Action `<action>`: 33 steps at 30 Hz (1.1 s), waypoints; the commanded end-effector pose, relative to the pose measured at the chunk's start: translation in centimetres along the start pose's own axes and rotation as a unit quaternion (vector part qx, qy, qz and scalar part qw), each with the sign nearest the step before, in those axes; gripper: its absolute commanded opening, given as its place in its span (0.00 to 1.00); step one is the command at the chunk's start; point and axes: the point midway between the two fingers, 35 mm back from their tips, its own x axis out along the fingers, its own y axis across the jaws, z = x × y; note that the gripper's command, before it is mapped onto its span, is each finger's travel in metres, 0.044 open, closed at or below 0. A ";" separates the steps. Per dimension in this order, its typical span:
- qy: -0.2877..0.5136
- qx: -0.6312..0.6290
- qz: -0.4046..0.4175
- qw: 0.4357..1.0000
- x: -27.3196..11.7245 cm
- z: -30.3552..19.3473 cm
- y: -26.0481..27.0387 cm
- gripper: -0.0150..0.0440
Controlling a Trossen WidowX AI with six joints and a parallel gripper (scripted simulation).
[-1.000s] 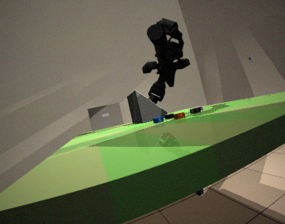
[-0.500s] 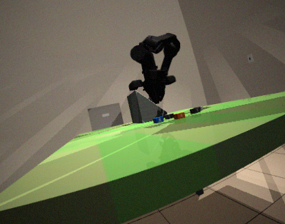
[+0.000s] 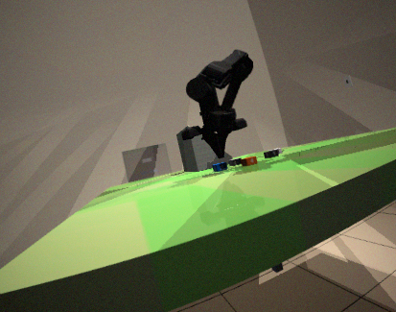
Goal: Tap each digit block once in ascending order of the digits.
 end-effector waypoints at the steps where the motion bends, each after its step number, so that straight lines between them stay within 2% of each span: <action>1: -0.001 0.004 0.002 1.000 0.8 0.0 0.0 0.29; 14: -0.001 0.004 0.003 1.000 1.9 -0.1 0.0 0.29; 17: -0.001 0.003 0.002 1.000 -0.7 0.0 0.0 0.29; 23: -0.001 0.004 0.002 1.000 -1.3 0.0 0.0 0.29; 29: 0.000 0.004 0.000 1.000 -8.9 0.0 -0.1 0.29; 33: 0.000 0.004 0.000 1.000 -9.2 -0.1 -0.1 0.29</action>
